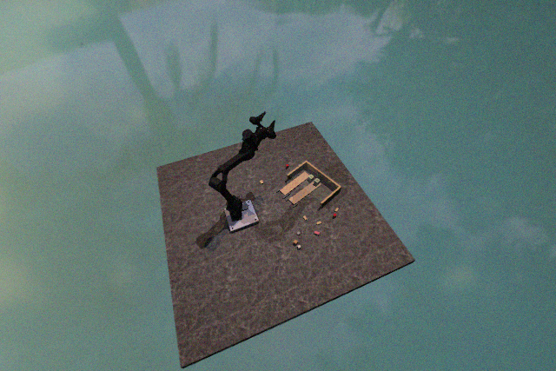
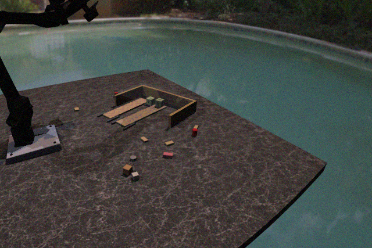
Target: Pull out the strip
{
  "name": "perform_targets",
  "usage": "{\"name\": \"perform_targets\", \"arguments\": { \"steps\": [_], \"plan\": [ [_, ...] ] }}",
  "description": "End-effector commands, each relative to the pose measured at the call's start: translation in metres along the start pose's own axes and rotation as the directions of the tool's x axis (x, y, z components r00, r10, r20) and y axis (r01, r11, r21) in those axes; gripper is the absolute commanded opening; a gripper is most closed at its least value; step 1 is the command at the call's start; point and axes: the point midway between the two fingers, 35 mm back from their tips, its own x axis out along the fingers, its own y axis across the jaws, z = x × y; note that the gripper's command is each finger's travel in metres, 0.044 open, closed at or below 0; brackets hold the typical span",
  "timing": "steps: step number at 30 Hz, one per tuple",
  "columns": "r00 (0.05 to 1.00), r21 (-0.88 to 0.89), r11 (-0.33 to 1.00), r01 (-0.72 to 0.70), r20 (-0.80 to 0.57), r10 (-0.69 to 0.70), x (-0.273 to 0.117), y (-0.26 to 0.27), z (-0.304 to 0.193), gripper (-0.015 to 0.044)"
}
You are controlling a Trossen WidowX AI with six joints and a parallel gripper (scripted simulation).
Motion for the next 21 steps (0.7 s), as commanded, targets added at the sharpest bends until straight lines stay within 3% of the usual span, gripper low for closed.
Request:
{"name": "perform_targets", "arguments": {
  "steps": [1, 6, 11, 18, 21],
  "plan": [
    [0.981, -0.225, 0.955, 0.193, 0.011, -0.195, -0.021, -0.054, 0.019, 0.04],
    [0.895, -0.467, 0.784, 0.41, 0.04, -0.444, -0.063, -0.123, 0.043, 0.04],
    [0.743, -0.642, 0.541, 0.543, 0.068, -0.666, -0.121, -0.185, 0.063, 0.04],
    [0.454, -0.802, 0.227, 0.553, 0.061, -0.889, -0.222, -0.249, 0.075, 0.04],
    [0.388, -0.826, 0.18, 0.534, 0.051, -0.92, -0.245, -0.258, 0.075, 0.04]
  ]
}}
